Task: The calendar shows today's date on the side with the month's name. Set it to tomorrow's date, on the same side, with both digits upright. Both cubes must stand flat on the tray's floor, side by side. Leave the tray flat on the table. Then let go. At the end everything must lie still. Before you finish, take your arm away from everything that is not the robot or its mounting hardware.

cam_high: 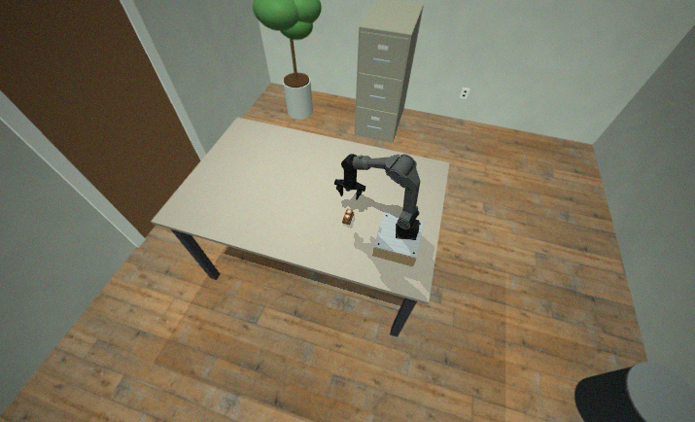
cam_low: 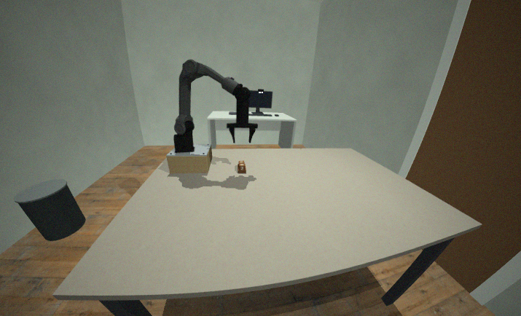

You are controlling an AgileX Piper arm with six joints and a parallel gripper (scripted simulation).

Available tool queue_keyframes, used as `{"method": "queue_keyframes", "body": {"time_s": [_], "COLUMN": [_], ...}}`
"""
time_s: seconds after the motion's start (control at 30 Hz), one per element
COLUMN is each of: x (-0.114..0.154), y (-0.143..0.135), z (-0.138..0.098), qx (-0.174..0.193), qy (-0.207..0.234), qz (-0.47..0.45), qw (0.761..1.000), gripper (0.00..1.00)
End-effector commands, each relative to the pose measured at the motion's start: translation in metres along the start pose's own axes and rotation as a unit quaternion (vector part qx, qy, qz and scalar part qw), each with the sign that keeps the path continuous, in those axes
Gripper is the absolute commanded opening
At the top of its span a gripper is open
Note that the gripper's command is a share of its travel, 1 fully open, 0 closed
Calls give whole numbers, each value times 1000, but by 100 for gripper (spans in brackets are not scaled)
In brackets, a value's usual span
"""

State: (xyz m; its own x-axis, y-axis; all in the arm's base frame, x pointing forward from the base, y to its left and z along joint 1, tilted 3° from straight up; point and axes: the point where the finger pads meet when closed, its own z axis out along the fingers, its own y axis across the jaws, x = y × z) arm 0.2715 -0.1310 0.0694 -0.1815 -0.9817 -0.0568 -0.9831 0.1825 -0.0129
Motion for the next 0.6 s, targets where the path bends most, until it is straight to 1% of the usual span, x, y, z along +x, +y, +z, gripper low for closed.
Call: {"method": "queue_keyframes", "body": {"time_s": [0.0,0.33,0.4,0.5,0.57], "x": [0,0,0,0,0], "y": [0,0,-1,-1,0], "z": [0,2,14,49,61], "qx": [0,0,-1,0,0], "qy": [-1,-1,-1,0,0], "qz": [2,2,1,1,1], "qw": [1000,1000,1000,1000,1000], "gripper": [100,100,100,100,100]}}
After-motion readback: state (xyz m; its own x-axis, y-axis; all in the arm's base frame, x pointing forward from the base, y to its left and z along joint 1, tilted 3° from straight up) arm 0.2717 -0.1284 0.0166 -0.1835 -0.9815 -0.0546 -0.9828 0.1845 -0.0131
